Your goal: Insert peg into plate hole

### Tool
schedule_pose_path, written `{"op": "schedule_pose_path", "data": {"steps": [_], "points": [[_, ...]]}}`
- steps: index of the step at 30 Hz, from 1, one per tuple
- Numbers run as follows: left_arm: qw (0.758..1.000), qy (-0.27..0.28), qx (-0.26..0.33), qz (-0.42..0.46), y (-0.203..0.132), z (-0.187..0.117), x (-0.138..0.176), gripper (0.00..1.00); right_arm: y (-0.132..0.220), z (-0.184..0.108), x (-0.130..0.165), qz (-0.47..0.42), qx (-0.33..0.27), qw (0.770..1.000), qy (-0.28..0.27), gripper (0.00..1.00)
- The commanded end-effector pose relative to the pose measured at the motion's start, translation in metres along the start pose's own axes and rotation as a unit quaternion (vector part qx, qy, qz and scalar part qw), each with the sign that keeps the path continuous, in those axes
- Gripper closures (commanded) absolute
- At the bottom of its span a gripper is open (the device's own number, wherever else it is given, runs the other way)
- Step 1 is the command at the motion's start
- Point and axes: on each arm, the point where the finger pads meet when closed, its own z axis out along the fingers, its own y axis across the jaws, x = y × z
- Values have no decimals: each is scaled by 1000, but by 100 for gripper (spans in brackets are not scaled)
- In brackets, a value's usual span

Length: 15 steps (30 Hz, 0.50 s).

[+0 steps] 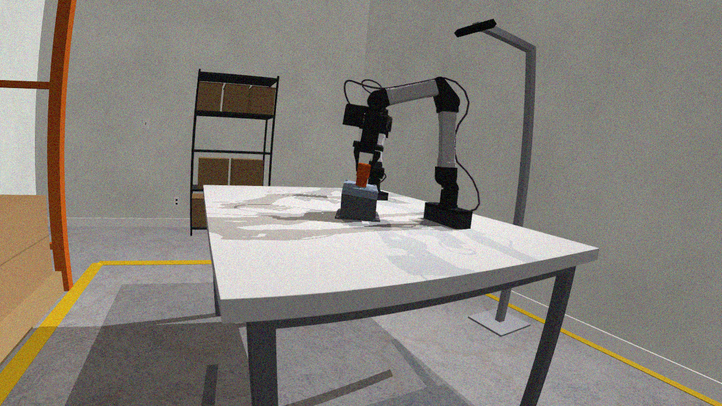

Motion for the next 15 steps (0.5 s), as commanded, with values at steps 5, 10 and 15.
{"op": "schedule_pose_path", "data": {"steps": [5,10,15], "points": [[1000,0,-18,4,4,-5,-2,61,0,-7,-10,2,1,1000,-15,0],[1000,0,-19,4,4,-6,-4,61,0,-7,-10,2,1,1000,-15,0],[1000,0,-19,4,4,-6,-4,61,0,-7,-10,2,1,1000,-15,0]]}}
